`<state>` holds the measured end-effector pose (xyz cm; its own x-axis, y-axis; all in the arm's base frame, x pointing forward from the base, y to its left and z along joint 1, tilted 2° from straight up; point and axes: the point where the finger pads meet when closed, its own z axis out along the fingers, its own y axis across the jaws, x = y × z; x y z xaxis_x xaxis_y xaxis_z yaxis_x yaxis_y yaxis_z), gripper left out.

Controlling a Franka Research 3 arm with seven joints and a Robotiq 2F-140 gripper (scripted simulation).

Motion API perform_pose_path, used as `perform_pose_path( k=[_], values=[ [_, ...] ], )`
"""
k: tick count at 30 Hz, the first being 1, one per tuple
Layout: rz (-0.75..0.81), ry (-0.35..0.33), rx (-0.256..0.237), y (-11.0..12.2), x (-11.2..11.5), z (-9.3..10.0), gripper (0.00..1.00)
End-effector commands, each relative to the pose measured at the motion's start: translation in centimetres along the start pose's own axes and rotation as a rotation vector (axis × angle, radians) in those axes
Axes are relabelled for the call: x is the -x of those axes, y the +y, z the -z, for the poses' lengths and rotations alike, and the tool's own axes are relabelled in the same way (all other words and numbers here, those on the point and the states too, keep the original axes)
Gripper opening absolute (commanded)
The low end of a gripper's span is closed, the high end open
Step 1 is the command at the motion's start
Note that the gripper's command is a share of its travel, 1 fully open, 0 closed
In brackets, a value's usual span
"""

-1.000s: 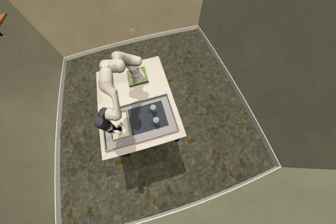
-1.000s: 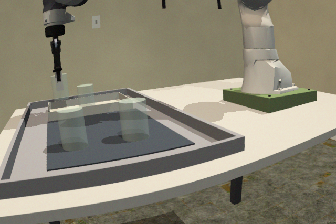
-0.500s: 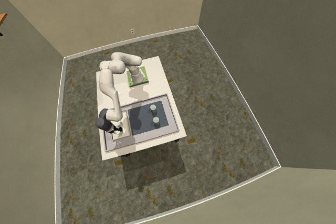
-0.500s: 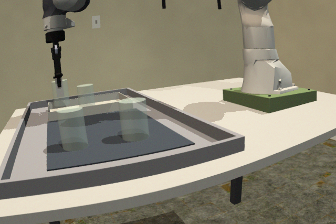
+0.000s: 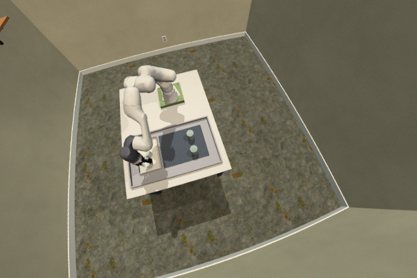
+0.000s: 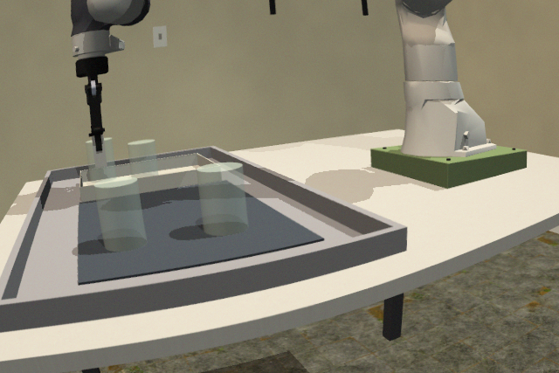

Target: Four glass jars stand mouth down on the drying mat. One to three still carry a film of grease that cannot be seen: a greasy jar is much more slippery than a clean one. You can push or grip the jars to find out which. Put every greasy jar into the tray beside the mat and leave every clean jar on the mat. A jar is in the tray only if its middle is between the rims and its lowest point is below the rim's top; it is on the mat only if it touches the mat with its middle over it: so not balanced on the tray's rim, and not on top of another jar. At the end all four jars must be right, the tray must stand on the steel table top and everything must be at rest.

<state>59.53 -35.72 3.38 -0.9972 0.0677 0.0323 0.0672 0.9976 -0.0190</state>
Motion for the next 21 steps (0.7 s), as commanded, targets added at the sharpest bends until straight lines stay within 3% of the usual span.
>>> perform_pose_path(
  k=[1,12,13,21],
  values=[
    [0.001,-0.002,-0.006,-0.27,0.01,-0.49,0.0],
    [0.001,-0.002,-0.006,-0.27,0.02,-1.15,0.0],
    [0.001,-0.002,-0.006,-0.27,0.02,-1.15,1.0],
    [0.001,-0.002,-0.006,-0.27,0.02,-1.15,1.0]
  ],
)
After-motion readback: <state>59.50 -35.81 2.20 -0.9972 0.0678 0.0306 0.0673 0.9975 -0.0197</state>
